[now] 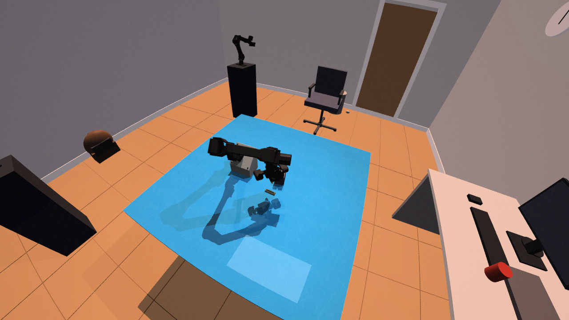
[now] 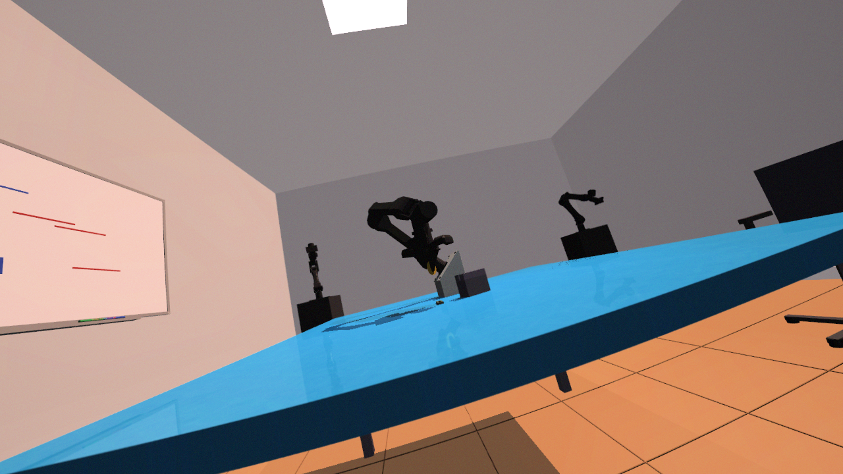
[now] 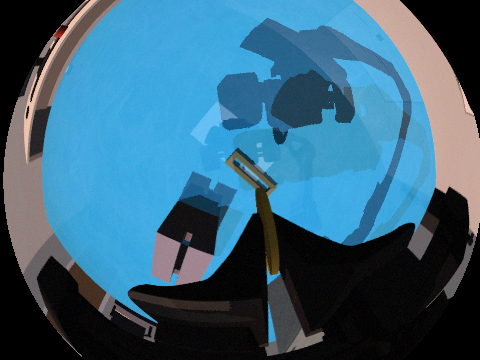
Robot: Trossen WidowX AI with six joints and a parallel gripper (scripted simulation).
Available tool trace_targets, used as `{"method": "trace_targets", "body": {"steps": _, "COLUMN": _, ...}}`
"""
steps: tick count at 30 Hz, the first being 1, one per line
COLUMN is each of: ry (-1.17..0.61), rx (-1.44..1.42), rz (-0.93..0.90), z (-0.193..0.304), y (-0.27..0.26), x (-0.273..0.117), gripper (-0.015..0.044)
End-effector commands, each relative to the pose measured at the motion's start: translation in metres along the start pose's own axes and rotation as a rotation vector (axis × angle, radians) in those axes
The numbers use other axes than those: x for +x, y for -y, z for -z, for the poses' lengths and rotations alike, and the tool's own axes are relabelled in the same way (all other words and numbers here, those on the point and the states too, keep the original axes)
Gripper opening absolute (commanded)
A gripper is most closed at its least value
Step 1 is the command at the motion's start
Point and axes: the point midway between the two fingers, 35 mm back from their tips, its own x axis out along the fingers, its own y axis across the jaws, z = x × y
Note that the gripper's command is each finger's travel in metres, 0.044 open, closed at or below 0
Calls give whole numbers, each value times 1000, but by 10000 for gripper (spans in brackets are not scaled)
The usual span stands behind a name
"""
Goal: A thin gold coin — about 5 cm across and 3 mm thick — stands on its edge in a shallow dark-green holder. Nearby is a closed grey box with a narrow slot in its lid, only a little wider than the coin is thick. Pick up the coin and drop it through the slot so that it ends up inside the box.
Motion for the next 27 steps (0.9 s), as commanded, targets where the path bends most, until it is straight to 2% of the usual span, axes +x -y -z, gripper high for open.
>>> {"method": "trace_targets", "body": {"steps": 1, "ry": -6, "rx": 153, "rz": 4, "z": 1, "y": -2, "x": 1, "gripper": 0}}
{"method": "trace_targets", "body": {"steps": 14, "ry": -6, "rx": 577, "rz": 5, "z": 0, "y": -6, "x": 1, "gripper": 0}}
{"method": "trace_targets", "body": {"steps": 27, "ry": -8, "rx": 583, "rz": 2, "z": 8, "y": -18, "x": 0, "gripper": 0}}
